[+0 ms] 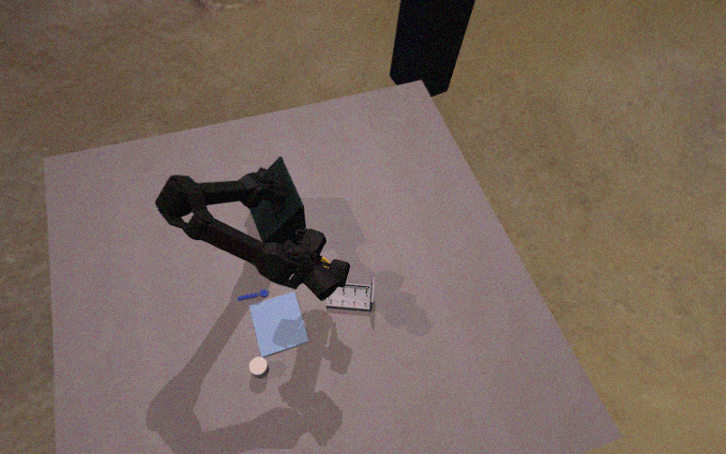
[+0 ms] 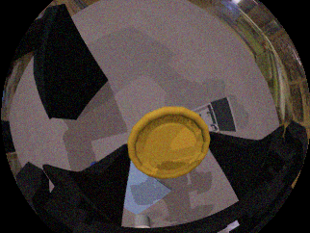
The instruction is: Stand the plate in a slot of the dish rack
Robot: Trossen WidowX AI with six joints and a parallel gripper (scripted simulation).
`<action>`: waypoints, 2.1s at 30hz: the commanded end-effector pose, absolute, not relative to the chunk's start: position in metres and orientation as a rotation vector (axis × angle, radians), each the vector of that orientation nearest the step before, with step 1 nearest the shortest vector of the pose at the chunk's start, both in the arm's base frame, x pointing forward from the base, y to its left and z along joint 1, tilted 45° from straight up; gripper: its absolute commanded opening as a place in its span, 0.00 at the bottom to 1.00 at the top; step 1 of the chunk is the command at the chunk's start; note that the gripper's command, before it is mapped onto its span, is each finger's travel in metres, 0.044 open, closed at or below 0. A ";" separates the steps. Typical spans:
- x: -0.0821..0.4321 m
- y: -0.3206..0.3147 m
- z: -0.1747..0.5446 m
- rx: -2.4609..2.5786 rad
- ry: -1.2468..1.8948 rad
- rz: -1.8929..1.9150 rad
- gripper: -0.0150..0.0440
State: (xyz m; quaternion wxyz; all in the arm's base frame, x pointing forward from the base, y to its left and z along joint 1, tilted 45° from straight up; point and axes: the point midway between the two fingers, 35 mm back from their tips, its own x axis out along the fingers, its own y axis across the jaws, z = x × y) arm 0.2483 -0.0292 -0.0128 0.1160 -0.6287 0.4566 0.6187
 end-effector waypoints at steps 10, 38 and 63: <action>0.239 -0.042 -0.046 -1.539 1.177 1.729 0.25; 0.240 -0.069 -0.078 -1.136 0.789 1.349 0.25; 0.240 -0.103 -0.070 -1.009 0.488 0.959 0.25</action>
